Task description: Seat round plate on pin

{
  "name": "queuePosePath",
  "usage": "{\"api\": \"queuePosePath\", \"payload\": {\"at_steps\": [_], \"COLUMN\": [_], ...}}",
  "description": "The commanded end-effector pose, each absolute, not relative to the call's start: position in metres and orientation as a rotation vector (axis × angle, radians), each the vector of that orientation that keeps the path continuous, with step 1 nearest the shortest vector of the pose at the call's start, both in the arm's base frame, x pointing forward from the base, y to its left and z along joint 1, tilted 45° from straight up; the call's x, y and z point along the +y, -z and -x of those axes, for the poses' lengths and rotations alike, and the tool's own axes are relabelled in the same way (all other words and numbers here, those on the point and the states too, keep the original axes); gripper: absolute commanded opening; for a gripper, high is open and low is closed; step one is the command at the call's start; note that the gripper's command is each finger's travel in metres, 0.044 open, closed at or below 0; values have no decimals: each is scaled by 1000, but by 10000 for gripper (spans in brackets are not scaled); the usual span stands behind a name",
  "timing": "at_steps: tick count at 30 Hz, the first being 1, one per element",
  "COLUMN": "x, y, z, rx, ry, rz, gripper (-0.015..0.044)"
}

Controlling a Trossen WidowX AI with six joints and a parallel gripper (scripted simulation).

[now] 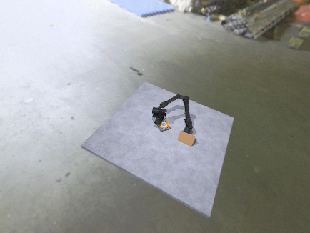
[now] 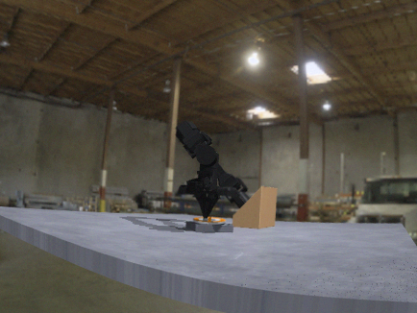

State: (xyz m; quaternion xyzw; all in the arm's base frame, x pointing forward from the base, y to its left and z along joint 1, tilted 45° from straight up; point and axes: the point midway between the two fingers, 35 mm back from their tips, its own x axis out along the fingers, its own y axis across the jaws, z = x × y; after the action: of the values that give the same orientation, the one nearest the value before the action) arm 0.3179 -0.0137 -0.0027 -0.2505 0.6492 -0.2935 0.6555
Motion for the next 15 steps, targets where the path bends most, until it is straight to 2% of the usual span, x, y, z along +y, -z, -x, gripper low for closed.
{"api": "queuePosePath", "payload": {"at_steps": [1, 15], "x": [-10, -2], "y": [9, 17], "z": [-314, -307], "rx": [1486, 1487], "ry": [658, 658], "rz": [562, 562], "gripper": [0, 0]}}
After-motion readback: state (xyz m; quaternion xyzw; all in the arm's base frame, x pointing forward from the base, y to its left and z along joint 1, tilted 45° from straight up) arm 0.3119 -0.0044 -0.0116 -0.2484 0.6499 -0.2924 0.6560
